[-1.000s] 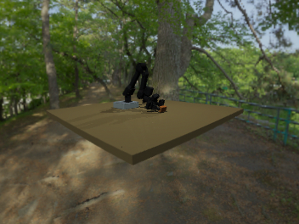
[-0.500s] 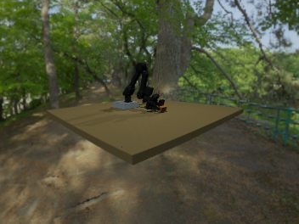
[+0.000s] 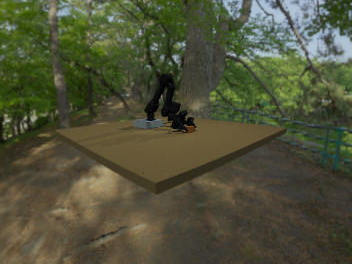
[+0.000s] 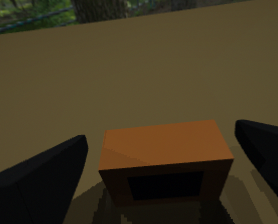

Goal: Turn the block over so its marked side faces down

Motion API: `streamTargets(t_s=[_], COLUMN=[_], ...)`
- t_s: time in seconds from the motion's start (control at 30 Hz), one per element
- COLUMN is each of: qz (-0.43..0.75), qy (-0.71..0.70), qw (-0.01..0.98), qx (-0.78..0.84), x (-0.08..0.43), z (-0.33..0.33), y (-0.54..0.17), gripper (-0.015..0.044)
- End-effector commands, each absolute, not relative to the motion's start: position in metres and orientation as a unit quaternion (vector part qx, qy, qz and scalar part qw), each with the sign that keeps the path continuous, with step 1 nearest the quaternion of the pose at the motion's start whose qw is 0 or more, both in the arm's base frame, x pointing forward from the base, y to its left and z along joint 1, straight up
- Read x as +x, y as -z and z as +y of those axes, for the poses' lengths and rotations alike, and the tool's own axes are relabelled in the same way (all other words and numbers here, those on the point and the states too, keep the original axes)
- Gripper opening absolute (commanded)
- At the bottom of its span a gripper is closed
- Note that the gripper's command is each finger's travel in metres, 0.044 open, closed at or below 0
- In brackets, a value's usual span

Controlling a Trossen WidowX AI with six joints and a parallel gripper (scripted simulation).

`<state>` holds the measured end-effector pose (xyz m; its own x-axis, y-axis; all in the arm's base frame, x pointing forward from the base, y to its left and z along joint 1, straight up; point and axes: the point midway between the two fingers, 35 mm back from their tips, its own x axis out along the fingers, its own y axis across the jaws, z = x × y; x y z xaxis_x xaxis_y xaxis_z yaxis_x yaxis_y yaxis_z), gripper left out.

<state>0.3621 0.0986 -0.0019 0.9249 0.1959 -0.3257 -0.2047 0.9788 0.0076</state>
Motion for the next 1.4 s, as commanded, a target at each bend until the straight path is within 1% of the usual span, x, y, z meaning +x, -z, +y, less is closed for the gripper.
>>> streamTargets(t_s=[0.0,0.73,0.9,1.03,1.17,1.23,1.37], qz=[0.165,0.168,0.241,0.308,0.374,0.382,0.428], qy=[-0.100,-0.100,-0.100,-0.098,-0.096,-0.096,-0.092], qw=[0.981,0.981,0.965,0.946,0.922,0.919,0.898], qx=[-0.015,-0.016,-0.024,-0.031,-0.038,-0.036,-0.042], x=[0.362,0.363,0.377,0.378,0.365,0.362,0.343], z=[0.098,0.098,0.103,0.104,0.100,0.099,0.094], y=[0.002,0.002,-0.001,-0.017,-0.041,-0.061,-0.067], gripper=[0.0440,0.0440,0.0440,0.0440,0.0440,0.0440,0.0440])
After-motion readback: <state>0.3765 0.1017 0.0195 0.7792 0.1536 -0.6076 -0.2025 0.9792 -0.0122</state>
